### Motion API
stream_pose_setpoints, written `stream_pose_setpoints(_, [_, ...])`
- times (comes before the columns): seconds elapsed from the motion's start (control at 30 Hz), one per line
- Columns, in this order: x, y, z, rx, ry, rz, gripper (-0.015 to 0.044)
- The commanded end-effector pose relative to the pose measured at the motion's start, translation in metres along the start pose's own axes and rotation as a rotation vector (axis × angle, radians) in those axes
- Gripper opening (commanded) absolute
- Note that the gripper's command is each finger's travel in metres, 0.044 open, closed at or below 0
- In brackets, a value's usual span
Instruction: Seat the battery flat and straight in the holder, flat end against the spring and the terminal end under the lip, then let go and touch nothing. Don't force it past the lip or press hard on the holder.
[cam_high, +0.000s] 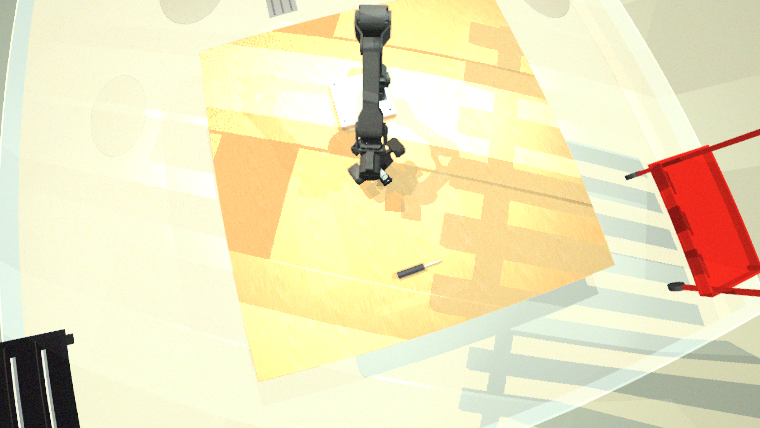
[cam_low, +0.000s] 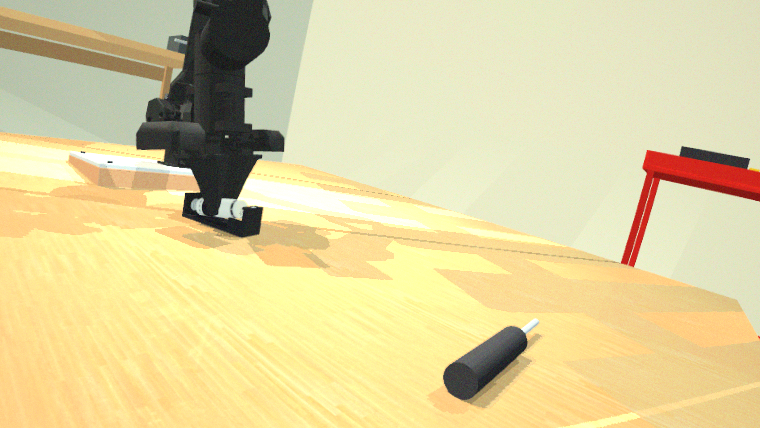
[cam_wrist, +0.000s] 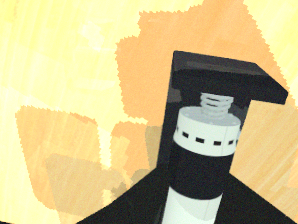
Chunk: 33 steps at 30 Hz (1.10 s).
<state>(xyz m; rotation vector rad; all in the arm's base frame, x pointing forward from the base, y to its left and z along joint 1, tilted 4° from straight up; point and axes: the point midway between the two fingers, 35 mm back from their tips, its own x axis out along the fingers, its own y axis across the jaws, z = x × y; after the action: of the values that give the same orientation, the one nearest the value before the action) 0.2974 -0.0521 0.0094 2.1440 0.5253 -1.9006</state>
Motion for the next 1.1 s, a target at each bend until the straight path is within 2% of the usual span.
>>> stream_pose_setpoints(0.0, [0.003, -0.0006, 0.0043, 0.01, -0.052, -0.004, 0.0069])
stream_pose_setpoints(0.67, [0.0038, -0.001, 0.0014, 0.004, -0.186, -0.002, 0.0069])
stream_pose_setpoints(1.07, [0.0044, -0.0009, -0.0041, 0.003, -0.192, -0.002, 0.0069])
